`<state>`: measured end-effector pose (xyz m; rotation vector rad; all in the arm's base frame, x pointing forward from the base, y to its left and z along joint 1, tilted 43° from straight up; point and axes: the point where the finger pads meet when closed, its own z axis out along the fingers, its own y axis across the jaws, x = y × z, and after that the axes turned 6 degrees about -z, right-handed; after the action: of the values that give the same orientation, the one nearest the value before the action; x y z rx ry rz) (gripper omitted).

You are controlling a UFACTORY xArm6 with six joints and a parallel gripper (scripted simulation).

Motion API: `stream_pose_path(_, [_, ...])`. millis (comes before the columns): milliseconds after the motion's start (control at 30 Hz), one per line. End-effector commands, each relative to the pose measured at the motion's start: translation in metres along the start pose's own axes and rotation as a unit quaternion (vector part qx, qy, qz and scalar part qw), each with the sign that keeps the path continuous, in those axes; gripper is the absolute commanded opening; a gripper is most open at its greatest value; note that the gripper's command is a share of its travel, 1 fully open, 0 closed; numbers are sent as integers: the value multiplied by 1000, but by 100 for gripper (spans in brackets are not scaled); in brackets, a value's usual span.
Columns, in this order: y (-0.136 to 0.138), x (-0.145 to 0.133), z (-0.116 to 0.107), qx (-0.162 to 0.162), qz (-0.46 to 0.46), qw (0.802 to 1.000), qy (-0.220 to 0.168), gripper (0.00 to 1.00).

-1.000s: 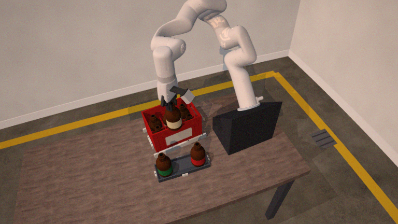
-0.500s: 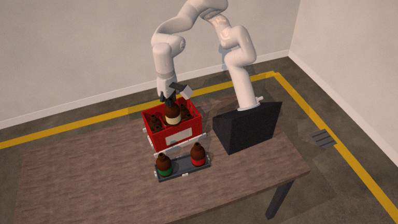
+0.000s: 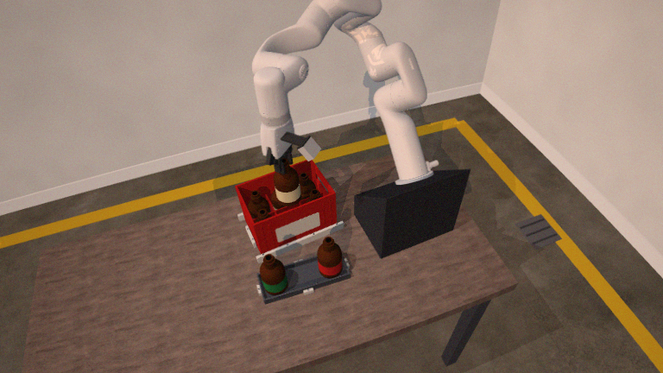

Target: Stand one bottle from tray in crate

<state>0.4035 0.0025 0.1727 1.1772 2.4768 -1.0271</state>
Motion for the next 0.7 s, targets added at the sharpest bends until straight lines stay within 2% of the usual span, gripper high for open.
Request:
stream_pose_path(0, [-4, -3, -1, -2, 1, 1000, -1, 0])
stream_pose_path(667, [-9, -7, -1, -2, 1, 1000, -1, 0])
